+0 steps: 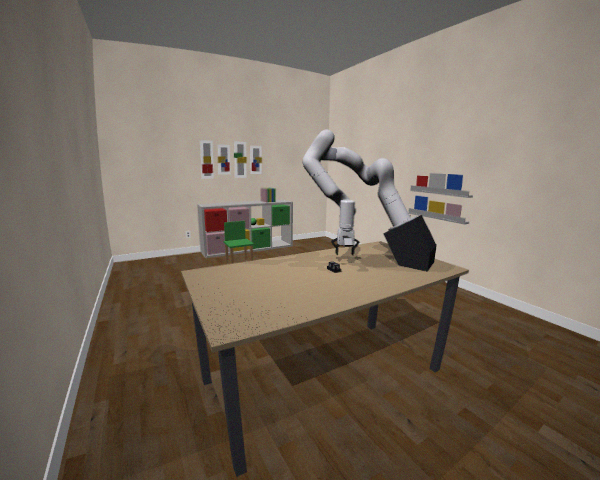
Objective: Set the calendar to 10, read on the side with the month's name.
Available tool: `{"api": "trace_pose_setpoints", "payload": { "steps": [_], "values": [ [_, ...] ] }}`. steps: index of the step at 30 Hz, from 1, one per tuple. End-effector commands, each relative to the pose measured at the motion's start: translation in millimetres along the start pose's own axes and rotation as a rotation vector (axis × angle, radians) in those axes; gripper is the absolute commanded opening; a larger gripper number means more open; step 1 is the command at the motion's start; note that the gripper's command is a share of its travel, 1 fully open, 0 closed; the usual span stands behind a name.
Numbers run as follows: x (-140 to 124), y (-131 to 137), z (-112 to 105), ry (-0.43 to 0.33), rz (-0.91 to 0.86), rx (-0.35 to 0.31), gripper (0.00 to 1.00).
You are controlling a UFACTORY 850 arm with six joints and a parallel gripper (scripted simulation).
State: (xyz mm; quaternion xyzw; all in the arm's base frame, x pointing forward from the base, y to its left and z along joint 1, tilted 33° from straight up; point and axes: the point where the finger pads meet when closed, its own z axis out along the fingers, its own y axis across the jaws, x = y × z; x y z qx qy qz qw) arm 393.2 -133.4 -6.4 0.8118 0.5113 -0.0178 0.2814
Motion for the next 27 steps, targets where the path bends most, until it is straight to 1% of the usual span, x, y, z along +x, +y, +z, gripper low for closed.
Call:
{"api": "trace_pose_setpoints", "payload": {
  "steps": [1, 7, 13, 18, 27],
  "values": [
    [6, 10, 0, 0.000, 0.000, 0.000, 1.00],
    [7, 11, 0, 0.000, 0.000, 0.000, 1.00],
    [15, 26, 0, 0.000, 0.000, 0.000, 1.00],
    [17, 29, 0, 0.000, 0.000, 0.000, 1.00],
    [26, 45, 0, 0.000, 0.000, 0.000, 1.00]
  ]
}}
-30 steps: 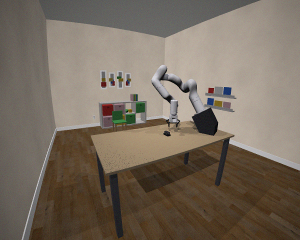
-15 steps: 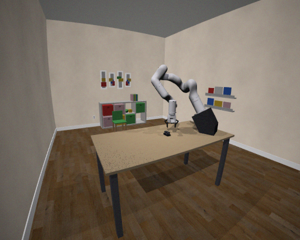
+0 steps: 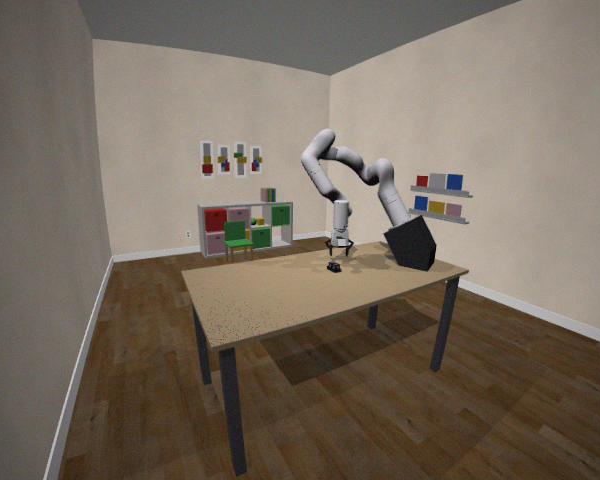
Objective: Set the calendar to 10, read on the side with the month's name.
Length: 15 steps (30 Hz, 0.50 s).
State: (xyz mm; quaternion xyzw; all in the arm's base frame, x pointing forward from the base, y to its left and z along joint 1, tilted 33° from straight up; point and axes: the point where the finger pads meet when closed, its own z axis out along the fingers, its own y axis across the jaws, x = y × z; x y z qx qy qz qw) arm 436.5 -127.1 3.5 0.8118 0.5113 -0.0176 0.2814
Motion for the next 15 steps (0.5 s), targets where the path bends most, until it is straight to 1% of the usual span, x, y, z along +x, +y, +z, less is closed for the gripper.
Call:
{"api": "trace_pose_setpoints", "payload": {
  "steps": [1, 6, 12, 15],
  "values": [
    [4, 7, 0, -0.001, 0.000, 0.000, 1.00],
    [4, 7, 2, -0.001, 0.000, 0.000, 1.00],
    [4, 7, 17, -0.001, 0.000, 0.000, 1.00],
    [4, 7, 19, -0.001, 0.000, 0.000, 1.00]
  ]
}}
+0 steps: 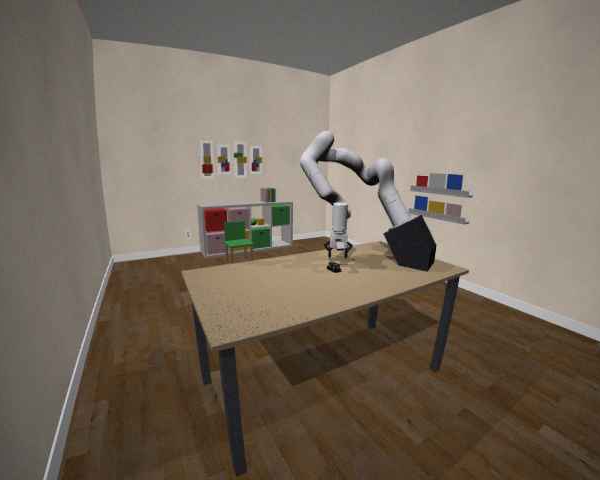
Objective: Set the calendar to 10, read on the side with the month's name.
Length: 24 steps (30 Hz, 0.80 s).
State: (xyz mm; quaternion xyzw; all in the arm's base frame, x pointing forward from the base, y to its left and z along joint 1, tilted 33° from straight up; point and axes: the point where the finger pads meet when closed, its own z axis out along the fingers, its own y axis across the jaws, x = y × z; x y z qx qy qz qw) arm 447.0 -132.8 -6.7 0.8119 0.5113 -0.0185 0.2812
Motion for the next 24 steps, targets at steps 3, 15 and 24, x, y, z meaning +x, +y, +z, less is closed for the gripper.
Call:
{"api": "trace_pose_setpoints", "payload": {
  "steps": [3, 15, 24],
  "values": [
    [0.4, 0.8, 12.8, 0.001, 0.000, -0.001, 1.00],
    [0.4, 0.8, 16.4, 0.001, 0.000, -0.001, 1.00],
    [0.4, 0.8, 16.4, 0.001, 0.000, -0.001, 1.00]
  ]
}}
